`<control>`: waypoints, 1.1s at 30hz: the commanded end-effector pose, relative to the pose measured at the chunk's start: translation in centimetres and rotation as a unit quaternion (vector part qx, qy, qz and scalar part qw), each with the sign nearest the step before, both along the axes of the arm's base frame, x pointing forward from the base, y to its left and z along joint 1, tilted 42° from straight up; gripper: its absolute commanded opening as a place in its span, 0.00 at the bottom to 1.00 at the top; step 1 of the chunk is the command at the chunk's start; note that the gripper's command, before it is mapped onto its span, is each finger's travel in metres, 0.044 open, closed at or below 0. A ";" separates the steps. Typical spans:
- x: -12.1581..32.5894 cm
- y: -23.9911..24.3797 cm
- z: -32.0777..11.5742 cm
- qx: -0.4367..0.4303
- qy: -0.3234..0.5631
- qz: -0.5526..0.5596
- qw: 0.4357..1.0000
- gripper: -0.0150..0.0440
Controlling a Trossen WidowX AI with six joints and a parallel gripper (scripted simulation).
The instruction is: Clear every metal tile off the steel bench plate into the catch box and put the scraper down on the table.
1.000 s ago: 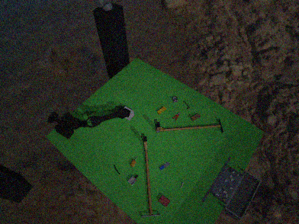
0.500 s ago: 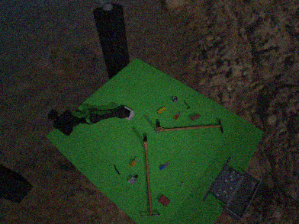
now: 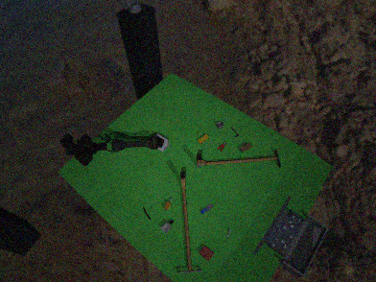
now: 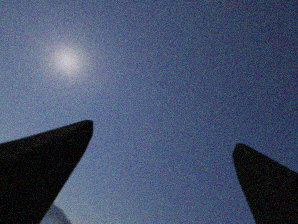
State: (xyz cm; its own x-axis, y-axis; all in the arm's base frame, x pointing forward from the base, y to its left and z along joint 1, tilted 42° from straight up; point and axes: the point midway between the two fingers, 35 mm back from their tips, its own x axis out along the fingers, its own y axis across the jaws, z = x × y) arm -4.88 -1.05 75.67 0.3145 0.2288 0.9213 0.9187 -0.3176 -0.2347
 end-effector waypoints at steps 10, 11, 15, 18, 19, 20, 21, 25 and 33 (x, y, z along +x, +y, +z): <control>-1.0 1.6 -1.8 -0.010 0.040 0.006 0.999 1.00; -1.1 1.8 -1.9 -0.010 0.043 0.006 0.999 1.00; -1.3 2.3 -2.5 -0.010 0.055 0.007 0.998 1.00; -1.5 2.7 -2.9 -0.010 0.065 0.008 0.998 1.00; -1.6 2.8 -3.0 -0.010 0.068 0.008 0.998 1.00; -1.7 3.0 -3.2 -0.010 0.071 0.008 0.997 1.00; -1.7 3.1 -3.3 -0.009 0.074 0.008 0.997 1.00; -1.9 3.7 -3.9 -0.008 0.088 0.008 0.996 1.00; -2.2 5.0 -5.2 -0.004 0.115 0.009 0.993 1.00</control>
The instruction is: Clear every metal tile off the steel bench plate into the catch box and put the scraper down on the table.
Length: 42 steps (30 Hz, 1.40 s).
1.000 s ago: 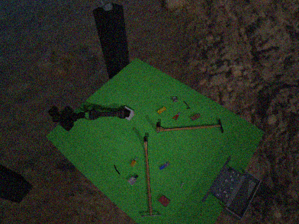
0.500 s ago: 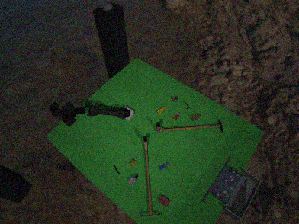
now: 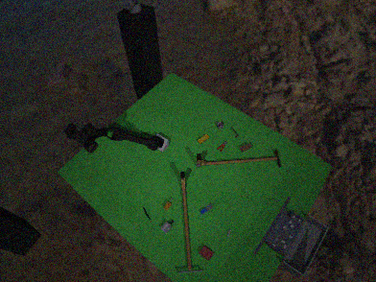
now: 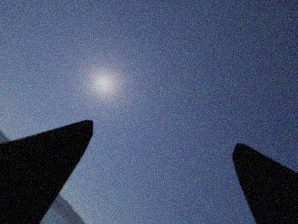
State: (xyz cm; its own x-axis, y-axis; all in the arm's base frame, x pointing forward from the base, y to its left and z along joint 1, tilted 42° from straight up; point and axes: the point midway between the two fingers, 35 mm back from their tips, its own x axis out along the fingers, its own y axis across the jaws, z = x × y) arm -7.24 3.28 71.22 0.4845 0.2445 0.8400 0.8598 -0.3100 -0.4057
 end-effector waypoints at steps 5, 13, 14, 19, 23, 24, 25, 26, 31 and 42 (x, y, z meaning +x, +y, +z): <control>0.1 1.5 -1.5 0.007 0.036 0.001 0.999 1.00; 0.2 2.9 -2.9 0.019 0.066 0.000 0.998 1.00; 0.2 3.1 -3.1 0.020 0.069 0.000 0.997 1.00; 0.3 3.9 -4.0 0.030 0.088 -0.001 0.996 1.00; 0.5 4.6 -4.7 0.040 0.103 -0.002 0.994 1.00; 0.6 4.8 -4.9 0.042 0.107 -0.002 0.993 1.00; 0.6 5.0 -5.1 0.045 0.110 -0.003 0.993 1.00; 0.7 5.2 -5.3 0.047 0.114 -0.003 0.992 1.00; 1.0 6.0 -6.2 0.062 0.132 -0.004 0.989 1.00; 2.1 7.9 -8.4 0.099 0.170 -0.008 0.980 1.00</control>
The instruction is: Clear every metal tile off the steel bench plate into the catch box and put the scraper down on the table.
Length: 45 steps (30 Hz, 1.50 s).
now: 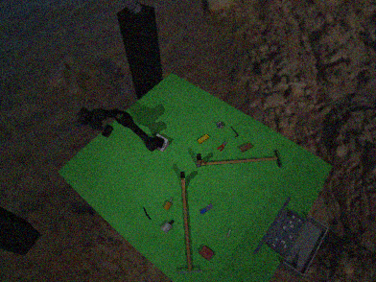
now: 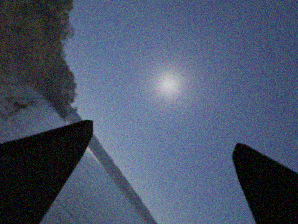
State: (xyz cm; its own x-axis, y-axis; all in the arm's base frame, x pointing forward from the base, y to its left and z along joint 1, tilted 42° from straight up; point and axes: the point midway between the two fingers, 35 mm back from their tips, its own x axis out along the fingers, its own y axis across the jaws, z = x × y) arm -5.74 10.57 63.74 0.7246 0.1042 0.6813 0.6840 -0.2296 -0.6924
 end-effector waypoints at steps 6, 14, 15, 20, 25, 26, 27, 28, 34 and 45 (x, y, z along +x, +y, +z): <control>1.3 1.5 -2.1 0.040 0.036 -0.005 0.999 1.00; 2.5 2.7 -3.7 0.076 0.060 -0.011 0.995 1.00; 2.6 2.8 -4.0 0.081 0.062 -0.012 0.995 1.00; 3.4 3.5 -5.0 0.105 0.075 -0.016 0.991 1.00; 4.3 4.1 -6.1 0.132 0.087 -0.021 0.987 1.00; 4.5 4.2 -6.3 0.137 0.089 -0.022 0.986 1.00; 4.7 4.3 -6.5 0.143 0.091 -0.023 0.985 1.00; 4.9 4.4 -6.7 0.148 0.093 -0.024 0.984 1.00; 6.1 5.0 -8.0 0.182 0.104 -0.029 0.977 1.00; 8.4 5.9 -10.4 0.248 0.117 -0.040 0.961 1.00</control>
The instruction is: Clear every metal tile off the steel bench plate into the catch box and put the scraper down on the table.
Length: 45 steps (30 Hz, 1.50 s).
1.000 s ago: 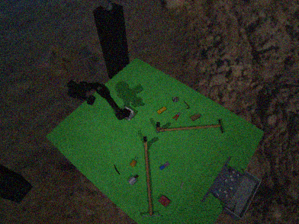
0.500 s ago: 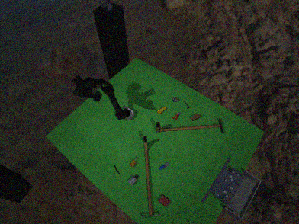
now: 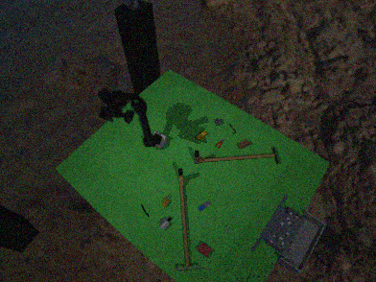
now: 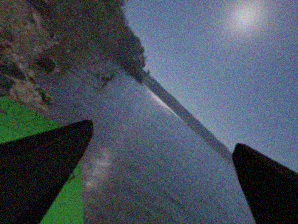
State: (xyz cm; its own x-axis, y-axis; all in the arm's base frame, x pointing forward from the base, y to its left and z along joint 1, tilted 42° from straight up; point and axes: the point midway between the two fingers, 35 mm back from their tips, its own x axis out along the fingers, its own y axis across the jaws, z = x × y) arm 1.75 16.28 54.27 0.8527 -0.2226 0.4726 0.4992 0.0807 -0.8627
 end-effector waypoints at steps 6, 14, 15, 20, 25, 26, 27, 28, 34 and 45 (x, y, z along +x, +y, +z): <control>2.3 0.5 -2.3 0.066 0.010 -0.013 0.998 1.00; 4.2 0.7 -4.1 0.119 0.011 -0.027 0.993 1.00; 4.4 0.7 -4.3 0.125 0.011 -0.028 0.992 1.00; 5.7 0.7 -5.4 0.159 0.009 -0.037 0.987 1.00; 6.9 0.7 -6.6 0.193 0.004 -0.046 0.980 1.00; 7.2 0.7 -6.8 0.200 0.003 -0.048 0.979 1.00; 7.4 0.6 -7.0 0.207 0.002 -0.049 0.977 1.00; 7.7 0.6 -7.2 0.214 0.000 -0.051 0.976 1.00; 9.2 0.3 -8.6 0.254 -0.009 -0.062 0.965 1.00; 12.0 -0.5 -11.1 0.328 -0.035 -0.081 0.941 1.00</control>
State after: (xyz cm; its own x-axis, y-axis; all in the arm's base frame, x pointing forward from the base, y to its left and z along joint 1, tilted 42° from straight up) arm 12.77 16.23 44.18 0.7684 -0.5840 0.2620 0.5841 0.4725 -0.6600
